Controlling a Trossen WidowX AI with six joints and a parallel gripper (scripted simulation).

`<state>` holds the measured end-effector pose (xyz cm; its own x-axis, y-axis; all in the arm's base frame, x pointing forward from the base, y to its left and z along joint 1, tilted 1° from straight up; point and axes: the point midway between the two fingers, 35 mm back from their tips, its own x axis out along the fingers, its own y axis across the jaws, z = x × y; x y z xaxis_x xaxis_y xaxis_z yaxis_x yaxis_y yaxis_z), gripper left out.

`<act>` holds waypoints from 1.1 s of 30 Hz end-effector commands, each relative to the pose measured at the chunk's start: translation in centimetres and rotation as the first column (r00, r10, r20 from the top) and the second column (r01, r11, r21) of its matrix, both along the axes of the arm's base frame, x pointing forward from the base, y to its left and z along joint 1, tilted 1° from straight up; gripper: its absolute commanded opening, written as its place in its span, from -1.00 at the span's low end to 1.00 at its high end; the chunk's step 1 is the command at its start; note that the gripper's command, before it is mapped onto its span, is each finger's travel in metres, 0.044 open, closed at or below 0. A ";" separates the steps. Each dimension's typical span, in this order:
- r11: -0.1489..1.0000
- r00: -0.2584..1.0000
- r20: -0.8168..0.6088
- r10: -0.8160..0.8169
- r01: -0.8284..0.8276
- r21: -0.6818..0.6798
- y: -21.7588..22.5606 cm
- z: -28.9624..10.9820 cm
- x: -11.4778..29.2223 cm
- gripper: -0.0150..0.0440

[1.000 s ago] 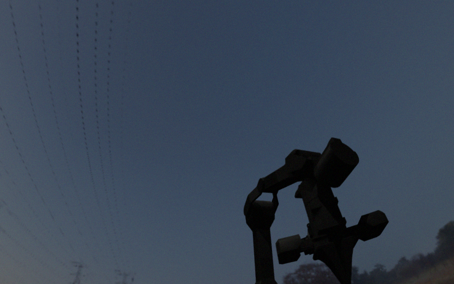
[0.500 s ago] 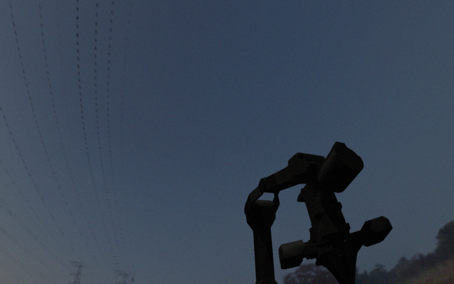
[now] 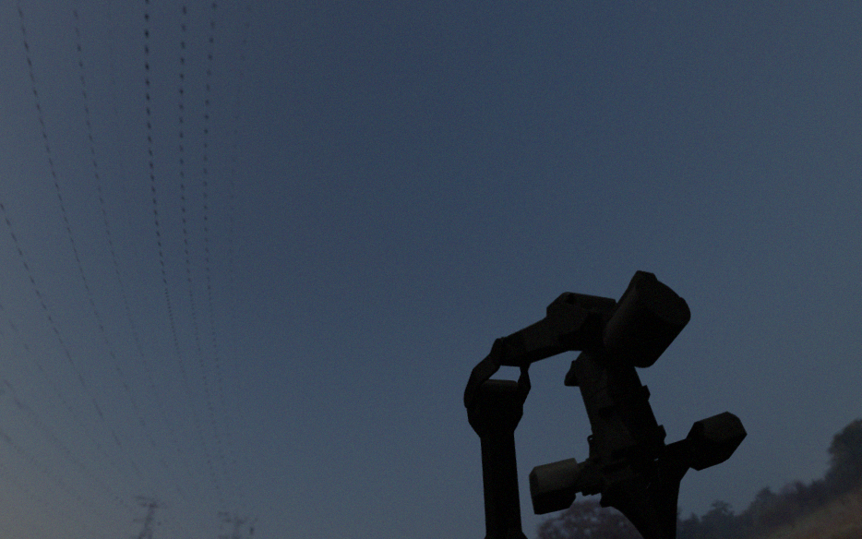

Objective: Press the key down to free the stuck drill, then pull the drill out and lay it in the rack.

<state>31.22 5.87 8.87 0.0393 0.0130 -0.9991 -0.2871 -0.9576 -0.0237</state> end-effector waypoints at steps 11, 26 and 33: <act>1.000 1.000 -0.012 0.004 -0.004 0.001 0.0 -1.0 -0.1 -0.49; 1.000 1.000 -0.013 0.004 -0.004 0.001 0.2 -1.5 -0.5 -0.49; 1.000 1.000 -0.013 0.004 -0.004 0.001 0.2 -1.7 -0.5 -0.49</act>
<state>31.28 5.79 8.60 0.0645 0.0115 -0.9978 -0.2850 -0.9581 -0.0295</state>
